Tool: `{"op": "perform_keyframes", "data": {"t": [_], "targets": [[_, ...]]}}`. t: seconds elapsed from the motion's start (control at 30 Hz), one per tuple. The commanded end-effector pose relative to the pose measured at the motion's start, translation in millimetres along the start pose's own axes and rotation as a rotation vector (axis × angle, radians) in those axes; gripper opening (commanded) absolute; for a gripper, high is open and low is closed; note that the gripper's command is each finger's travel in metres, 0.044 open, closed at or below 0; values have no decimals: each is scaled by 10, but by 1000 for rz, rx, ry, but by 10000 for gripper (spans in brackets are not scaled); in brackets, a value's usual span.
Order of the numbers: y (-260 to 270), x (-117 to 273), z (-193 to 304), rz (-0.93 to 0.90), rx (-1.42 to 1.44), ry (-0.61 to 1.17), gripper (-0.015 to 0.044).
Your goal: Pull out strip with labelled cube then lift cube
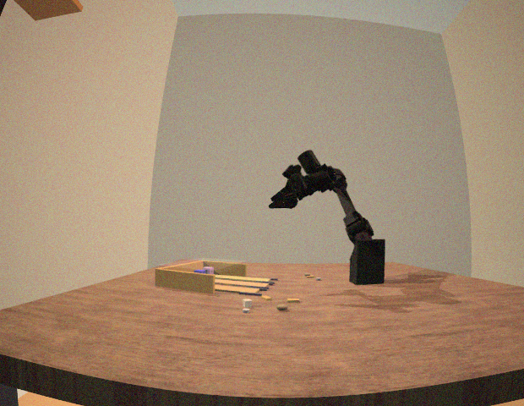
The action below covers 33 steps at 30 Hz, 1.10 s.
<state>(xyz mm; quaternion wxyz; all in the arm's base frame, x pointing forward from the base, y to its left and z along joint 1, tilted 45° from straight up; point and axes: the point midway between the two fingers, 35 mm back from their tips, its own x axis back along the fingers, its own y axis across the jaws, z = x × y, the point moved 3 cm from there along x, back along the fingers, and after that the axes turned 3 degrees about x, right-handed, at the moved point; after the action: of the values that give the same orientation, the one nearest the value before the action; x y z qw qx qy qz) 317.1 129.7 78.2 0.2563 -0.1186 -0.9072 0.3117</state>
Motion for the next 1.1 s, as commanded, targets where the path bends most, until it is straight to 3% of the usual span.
{"op": "perform_keyframes", "data": {"t": [0.0,0.8,1.07], "targets": [[-431,-147,335,47,101,96,400],[-593,-185,469,64,135,135,400],[-749,-756,578,76,40,446,190]]}}
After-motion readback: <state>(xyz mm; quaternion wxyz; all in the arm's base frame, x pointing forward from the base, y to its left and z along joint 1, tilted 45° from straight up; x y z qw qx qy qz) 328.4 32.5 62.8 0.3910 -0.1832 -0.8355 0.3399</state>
